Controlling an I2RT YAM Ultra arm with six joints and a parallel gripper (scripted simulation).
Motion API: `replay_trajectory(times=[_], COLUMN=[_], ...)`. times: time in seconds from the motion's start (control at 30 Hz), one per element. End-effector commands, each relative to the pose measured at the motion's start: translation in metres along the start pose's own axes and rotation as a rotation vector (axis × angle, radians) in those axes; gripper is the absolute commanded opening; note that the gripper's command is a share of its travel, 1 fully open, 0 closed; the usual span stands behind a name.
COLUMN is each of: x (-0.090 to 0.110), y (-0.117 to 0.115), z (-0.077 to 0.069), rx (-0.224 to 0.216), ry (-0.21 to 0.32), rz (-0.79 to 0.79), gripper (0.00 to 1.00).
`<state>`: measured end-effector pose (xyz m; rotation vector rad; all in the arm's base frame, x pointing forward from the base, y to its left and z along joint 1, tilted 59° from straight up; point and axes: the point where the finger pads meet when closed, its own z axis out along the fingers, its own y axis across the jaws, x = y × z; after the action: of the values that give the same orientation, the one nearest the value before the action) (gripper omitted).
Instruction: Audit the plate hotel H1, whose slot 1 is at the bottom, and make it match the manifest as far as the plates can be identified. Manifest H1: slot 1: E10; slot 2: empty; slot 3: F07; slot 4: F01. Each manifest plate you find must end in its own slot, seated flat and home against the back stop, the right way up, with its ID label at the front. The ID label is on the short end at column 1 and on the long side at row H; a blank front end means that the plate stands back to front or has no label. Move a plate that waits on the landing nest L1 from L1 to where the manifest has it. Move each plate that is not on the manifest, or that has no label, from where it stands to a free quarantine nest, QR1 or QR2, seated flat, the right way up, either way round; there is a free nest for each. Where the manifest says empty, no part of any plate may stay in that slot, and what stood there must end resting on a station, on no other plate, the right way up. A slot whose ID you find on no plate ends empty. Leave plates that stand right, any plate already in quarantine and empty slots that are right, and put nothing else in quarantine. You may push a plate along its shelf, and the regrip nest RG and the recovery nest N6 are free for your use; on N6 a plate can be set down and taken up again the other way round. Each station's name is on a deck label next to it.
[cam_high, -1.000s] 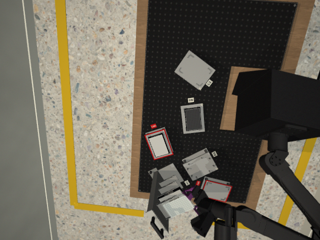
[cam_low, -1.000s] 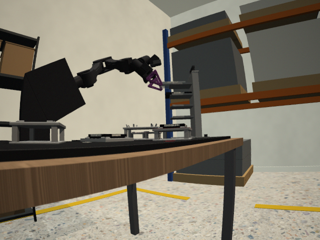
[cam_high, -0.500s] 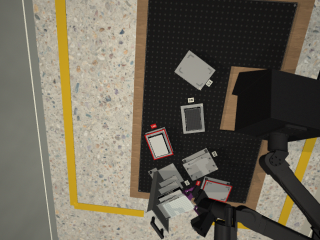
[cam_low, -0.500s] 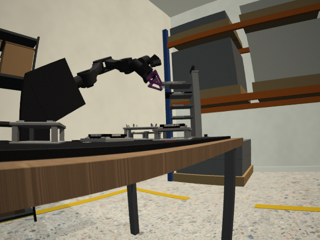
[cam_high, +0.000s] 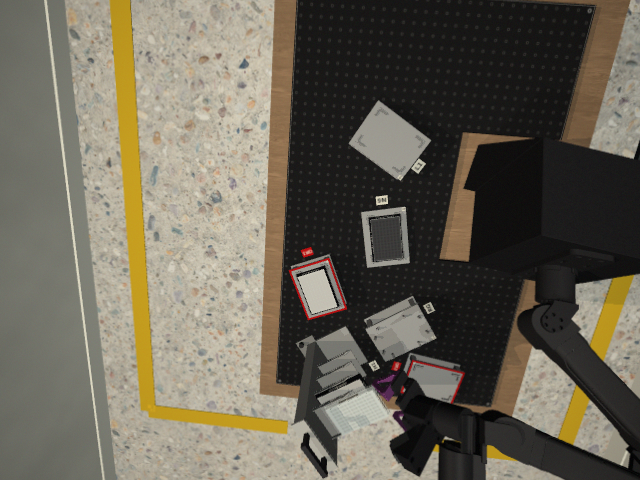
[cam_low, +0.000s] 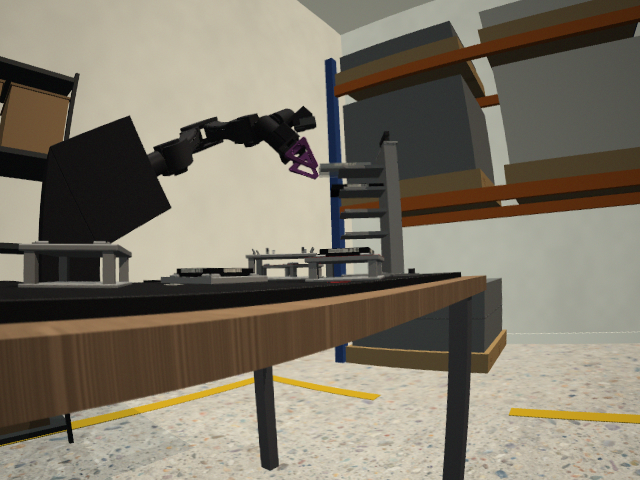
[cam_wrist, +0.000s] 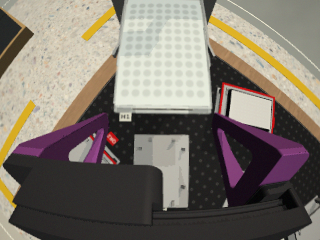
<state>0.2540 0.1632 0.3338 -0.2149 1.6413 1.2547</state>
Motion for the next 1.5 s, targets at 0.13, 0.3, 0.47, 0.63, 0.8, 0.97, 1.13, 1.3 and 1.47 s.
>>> replay_trajectory(times=[0.13, 0.3, 0.47, 0.63, 0.8, 0.97, 1.13, 1.3, 1.47], x=[0.003, 0.008, 0.014, 0.020, 0.023, 0.029, 0.035, 0.039, 0.044], y=[-0.001, -0.001, -0.001, -0.001, -0.001, -0.001, 0.000, 0.000, 0.000], z=[-0.009, -0.014, -0.020, -0.026, -0.029, -0.035, -0.041, -0.045, -0.051], rx=[0.009, 0.009, 0.009, 0.009, 0.009, 0.009, 0.009, 0.009, 0.009], ry=[-0.010, -0.010, -0.009, -0.009, -0.009, -0.009, -0.008, -0.008, -0.008], rz=[-0.002, -0.002, -0.002, -0.002, -0.002, -0.001, -0.001, -0.001, -0.001], gripper=[1.00, 1.00, 1.00, 1.00, 1.00, 1.00, 1.00, 1.00, 1.00])
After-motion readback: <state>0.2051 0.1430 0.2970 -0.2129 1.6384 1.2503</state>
